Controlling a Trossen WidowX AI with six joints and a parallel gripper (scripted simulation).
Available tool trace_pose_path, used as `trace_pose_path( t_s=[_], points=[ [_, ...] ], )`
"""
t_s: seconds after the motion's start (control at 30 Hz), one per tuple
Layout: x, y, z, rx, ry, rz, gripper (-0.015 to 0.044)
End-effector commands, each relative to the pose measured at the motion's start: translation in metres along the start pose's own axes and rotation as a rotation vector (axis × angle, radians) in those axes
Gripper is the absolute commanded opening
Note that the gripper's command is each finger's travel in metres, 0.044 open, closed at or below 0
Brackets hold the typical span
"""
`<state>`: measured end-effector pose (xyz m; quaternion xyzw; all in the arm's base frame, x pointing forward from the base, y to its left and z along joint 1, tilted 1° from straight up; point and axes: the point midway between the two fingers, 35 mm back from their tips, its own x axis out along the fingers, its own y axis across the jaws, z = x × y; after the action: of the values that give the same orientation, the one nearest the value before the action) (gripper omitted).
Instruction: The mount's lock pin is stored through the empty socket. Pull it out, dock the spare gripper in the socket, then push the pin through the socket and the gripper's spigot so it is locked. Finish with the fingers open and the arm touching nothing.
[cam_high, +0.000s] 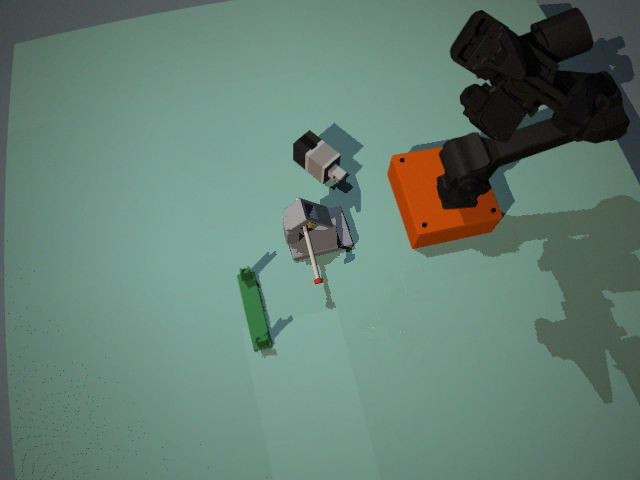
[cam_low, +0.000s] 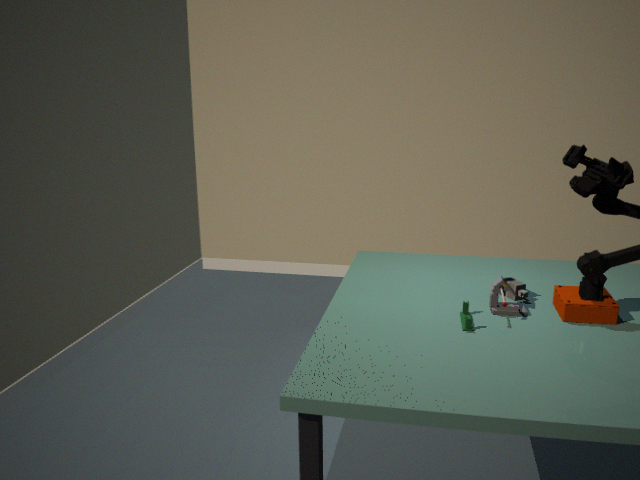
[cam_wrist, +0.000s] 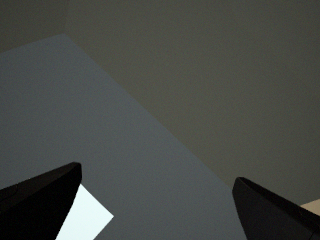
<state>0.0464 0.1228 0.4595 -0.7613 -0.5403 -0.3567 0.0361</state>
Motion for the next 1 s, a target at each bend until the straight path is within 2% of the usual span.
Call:
trace_pose_path(
  t_s=[0.0, 0.1, 0.3, 0.5, 0.77, 0.97],
  points=[
    [0.000, 0.002, 0.001, 0.006, 0.003, 0.008, 0.0374],
    [0.008, 0.036, 0.022, 0.183, -0.028, 0.116, 0.0300],
    [0.022, 0.111, 0.092, 0.742, -0.203, 0.422, 0.0300],
    [0.010, 0.152, 0.181, 1.218, -0.386, 0.802, 0.0300],
    [-0.041, 0.152, 0.288, 1.638, -0.645, 1.446, 0.0300],
    [-0.093, 0.124, 0.334, 1.703, -0.847, 2.025, 0.0300]
  ],
)
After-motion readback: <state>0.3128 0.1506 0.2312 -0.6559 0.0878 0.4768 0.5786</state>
